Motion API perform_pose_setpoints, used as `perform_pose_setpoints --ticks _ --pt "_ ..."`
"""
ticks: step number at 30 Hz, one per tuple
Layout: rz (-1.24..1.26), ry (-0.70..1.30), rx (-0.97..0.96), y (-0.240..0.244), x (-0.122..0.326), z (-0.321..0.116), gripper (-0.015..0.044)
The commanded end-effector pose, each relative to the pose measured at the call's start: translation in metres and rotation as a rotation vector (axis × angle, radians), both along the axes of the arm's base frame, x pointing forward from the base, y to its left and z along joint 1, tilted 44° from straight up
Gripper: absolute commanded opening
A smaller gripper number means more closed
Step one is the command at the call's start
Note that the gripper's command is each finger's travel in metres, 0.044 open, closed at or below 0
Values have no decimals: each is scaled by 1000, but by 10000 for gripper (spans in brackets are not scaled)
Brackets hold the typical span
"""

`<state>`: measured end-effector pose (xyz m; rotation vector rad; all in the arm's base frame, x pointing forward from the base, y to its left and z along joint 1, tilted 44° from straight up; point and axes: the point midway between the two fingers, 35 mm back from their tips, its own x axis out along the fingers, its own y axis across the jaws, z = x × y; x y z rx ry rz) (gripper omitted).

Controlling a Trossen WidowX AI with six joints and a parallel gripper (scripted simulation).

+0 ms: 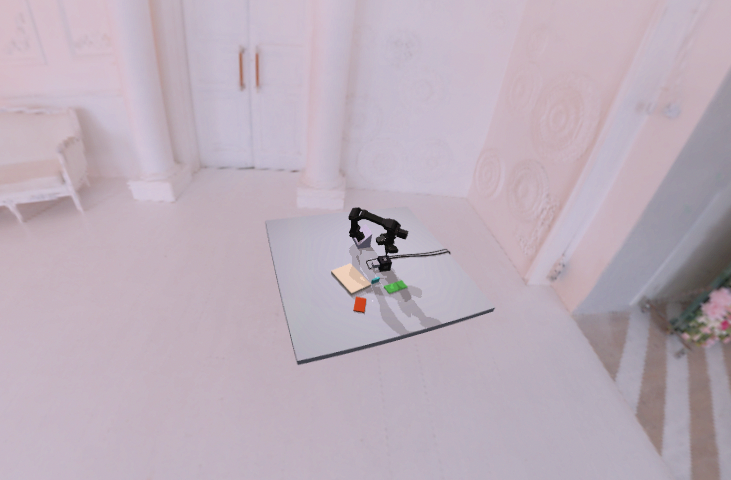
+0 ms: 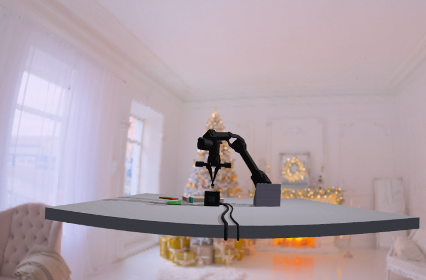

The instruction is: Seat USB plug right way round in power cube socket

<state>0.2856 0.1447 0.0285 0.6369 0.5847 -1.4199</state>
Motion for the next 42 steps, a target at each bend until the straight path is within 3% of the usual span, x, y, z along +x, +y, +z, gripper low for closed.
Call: perform_pose_setpoints --ticks 1,42 --pt "-1 -1 -9 -2 0 -1 0" --pt "-15 -12 -31 -7 0 -2 0"
